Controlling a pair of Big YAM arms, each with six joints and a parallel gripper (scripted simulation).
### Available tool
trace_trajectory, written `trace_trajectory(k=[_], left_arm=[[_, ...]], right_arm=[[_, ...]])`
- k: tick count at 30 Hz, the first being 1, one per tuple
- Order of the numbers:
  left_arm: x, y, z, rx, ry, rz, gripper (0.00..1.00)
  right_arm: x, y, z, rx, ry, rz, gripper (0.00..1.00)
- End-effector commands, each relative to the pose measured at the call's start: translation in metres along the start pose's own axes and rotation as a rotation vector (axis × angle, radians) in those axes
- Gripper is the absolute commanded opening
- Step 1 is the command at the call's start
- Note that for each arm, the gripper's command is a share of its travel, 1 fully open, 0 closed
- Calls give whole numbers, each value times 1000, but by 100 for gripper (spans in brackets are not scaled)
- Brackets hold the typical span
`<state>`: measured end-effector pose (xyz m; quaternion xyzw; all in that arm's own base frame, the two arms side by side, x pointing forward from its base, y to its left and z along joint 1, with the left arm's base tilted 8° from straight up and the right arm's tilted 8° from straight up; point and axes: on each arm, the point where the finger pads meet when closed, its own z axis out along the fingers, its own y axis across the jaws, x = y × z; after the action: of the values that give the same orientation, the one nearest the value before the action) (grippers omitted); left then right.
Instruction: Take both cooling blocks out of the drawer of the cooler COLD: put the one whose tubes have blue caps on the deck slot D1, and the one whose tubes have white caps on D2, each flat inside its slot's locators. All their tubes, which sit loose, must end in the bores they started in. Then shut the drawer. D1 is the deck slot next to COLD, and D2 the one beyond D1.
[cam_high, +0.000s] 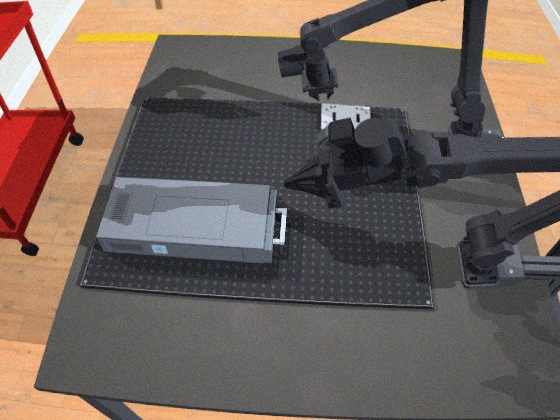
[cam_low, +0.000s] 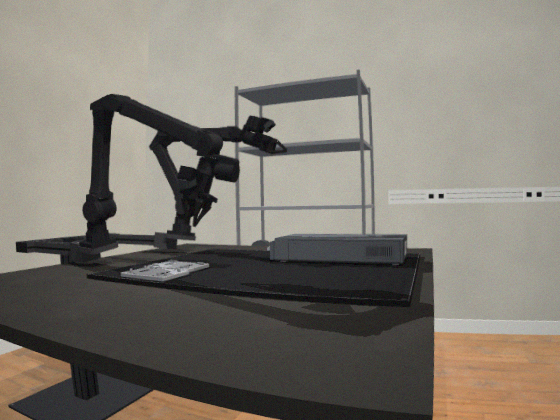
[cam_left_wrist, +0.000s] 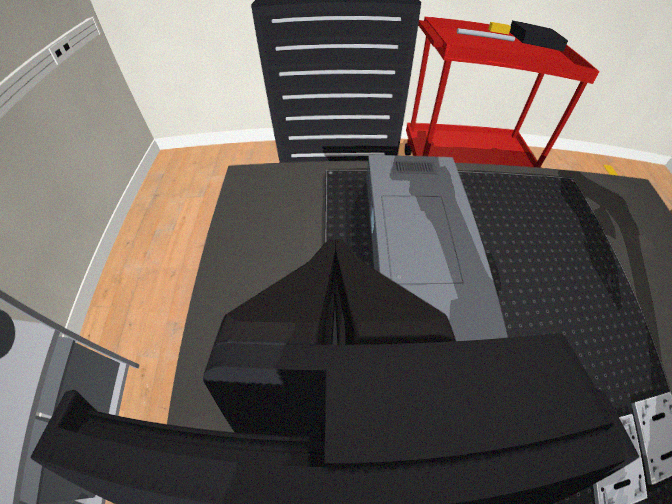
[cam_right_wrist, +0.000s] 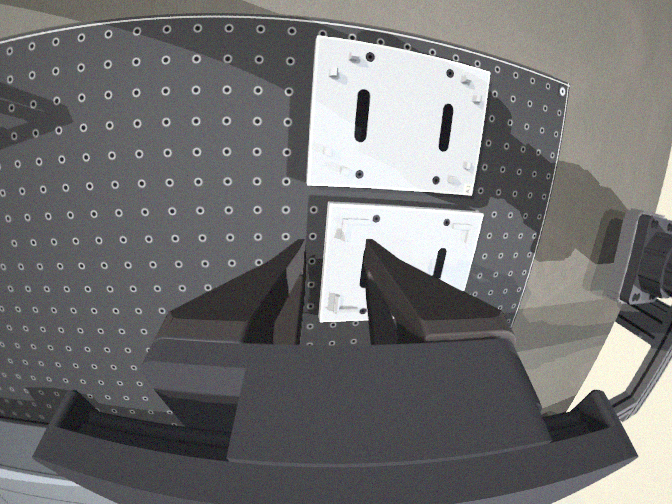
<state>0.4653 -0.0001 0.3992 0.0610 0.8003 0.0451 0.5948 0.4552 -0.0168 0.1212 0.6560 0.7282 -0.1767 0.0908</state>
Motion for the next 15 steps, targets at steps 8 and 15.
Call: trace_trajectory(k=[8, 15], left_arm=[[-71, -9, -41, 22, -319, -14, 0], [-111, -9, -62, 26, -290, -9, 0]], right_arm=[[-5, 10, -17, -40, 0, 15, 28], [-5, 10, -17, -40, 0, 15, 28]])
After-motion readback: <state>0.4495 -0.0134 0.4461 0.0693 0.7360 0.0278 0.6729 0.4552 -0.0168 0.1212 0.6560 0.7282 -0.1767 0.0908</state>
